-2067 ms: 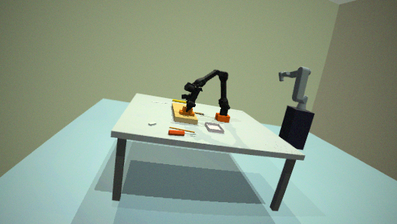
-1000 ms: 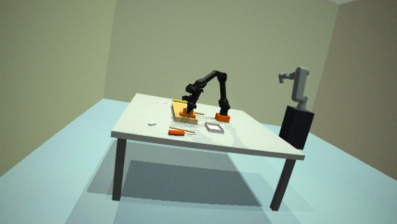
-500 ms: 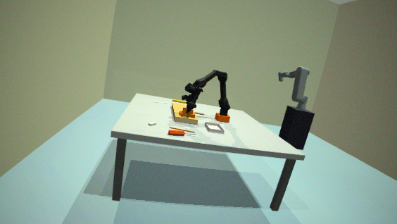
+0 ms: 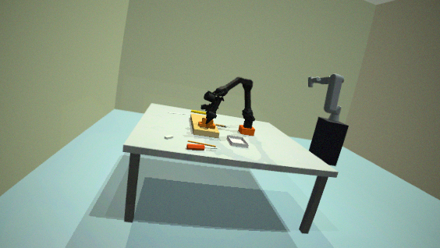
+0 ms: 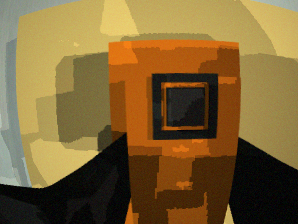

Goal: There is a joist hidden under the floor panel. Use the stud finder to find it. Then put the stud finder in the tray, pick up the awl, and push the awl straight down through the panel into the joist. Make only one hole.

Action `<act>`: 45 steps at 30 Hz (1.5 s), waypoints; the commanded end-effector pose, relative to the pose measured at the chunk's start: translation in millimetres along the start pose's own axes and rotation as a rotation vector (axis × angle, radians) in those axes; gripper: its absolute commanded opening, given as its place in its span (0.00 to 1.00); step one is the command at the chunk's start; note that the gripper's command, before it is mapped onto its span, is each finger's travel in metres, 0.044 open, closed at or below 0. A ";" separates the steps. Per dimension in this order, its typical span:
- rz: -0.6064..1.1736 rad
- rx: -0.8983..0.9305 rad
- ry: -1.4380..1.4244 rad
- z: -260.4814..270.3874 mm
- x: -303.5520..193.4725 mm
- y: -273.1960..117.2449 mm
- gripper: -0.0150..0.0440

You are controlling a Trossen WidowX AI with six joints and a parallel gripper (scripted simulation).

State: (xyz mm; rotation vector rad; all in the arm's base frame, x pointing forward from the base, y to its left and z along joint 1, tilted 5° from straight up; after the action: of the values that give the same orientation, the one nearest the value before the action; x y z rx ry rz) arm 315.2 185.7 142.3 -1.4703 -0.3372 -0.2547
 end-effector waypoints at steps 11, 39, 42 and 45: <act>-0.002 -0.012 0.002 -40.4 2.4 -0.4 0.25; -0.003 -0.019 -0.001 -116.1 8.7 -1.4 0.25; -0.003 -0.020 -0.001 -124.3 9.4 -1.6 0.25; -0.003 -0.021 -0.002 -132.4 10.1 -1.7 0.25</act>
State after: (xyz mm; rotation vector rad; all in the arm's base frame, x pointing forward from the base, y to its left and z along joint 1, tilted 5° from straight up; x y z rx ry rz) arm 332.6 63.8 139.2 -1.4822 -0.3406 -0.2550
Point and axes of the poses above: the point midway between the two fingers, 35 mm back from their tips, its own y axis out along the fingers, its own z axis across the jaws, x = y × z, the point moved 6 cm from there along -y, back along the fingers, and after that the axes turned 5 degrees about y, right-handed, at the moved point
